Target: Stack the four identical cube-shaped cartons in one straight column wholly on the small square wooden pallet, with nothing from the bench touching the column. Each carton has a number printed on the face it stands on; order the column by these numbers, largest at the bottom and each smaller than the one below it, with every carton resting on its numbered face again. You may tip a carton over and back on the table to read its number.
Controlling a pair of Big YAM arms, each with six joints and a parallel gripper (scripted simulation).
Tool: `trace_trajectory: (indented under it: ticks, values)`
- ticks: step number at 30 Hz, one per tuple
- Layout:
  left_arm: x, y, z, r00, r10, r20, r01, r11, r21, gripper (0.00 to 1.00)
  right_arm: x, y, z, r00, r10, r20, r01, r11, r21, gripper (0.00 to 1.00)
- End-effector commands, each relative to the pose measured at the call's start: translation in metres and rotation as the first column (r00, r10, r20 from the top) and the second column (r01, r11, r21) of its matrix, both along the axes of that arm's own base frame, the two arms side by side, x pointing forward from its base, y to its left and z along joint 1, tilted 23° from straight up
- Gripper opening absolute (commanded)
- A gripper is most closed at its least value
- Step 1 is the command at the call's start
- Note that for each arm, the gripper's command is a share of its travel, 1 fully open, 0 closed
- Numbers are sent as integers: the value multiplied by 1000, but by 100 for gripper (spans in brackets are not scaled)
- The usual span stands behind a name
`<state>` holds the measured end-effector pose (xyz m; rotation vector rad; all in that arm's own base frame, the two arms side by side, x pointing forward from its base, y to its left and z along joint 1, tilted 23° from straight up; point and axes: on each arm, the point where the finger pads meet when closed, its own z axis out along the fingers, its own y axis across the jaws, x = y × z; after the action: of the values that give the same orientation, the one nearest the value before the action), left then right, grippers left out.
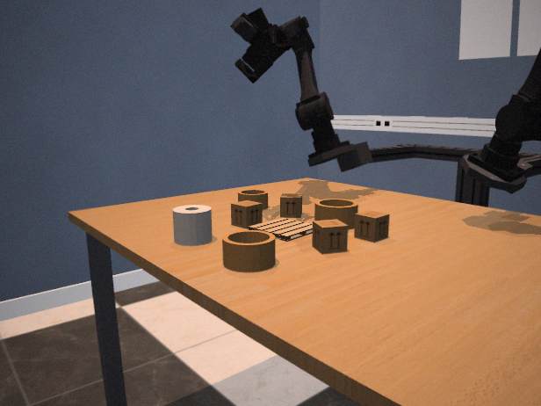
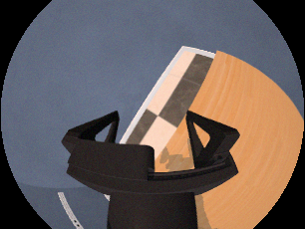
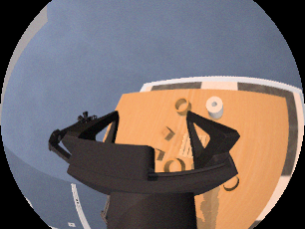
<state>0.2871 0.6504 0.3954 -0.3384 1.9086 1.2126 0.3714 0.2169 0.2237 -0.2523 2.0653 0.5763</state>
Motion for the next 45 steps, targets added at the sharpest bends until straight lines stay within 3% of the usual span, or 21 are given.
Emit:
trace_trajectory:
  ticks: [1, 18, 22, 24, 27, 32, 34, 38, 40, 42, 43, 45]
  values:
    - [0, -1, 9, 1000, 0, 6, 0, 1000, 14, 100, 1, 1, 4, 1000, 1, 8, -1, 1000, 4, 100]
    - [0, -1, 9, 1000, 0, 6, 0, 1000, 14, 100, 1, 1, 4, 1000, 1, 8, -1, 1000, 4, 100]
    - [8, -27, 1, 999, -34, -19, 33, 999, -9, 100, -13, -13, -26, 1000, 23, -8, -24, 995, -101, 100]
    - [17, -53, -8, 997, -67, -31, 66, 997, -33, 100, -25, -26, -57, 999, 41, -21, -45, 976, -215, 100]
    - [41, -122, -33, 987, -157, -44, 152, 982, -109, 100, -52, -51, -129, 996, 38, -76, -66, 912, -405, 100]
    - [81, -243, -73, 950, -307, -48, 287, 928, -239, 100, -81, -93, -205, 991, -47, -129, -38, 808, -588, 100]
    - [81, -243, -73, 950, -307, -48, 287, 928, -239, 100, -81, -93, -205, 991, -47, -129, -38, 808, -588, 100]
    - [109, -326, -101, 911, -410, -48, 375, 870, -322, 100, -82, -105, -229, 989, -86, -124, -17, 754, -657, 100]
    - [120, -360, -112, 891, -452, -47, 408, 841, -355, 100, -99, -120, -249, 984, -101, -150, -32, 721, -693, 100]
    - [131, -389, -124, 871, -488, -50, 434, 814, -387, 100, -103, -125, -257, 982, -113, -154, -31, 701, -712, 100]
    - [137, -401, -137, 861, -505, -58, 440, 798, -412, 100, -92, -119, -253, 985, -113, -134, -16, 704, -710, 100]
    - [147, -424, -138, 845, -533, -54, 464, 779, -423, 100, -94, -122, -259, 984, -119, -136, -17, 690, -723, 100]
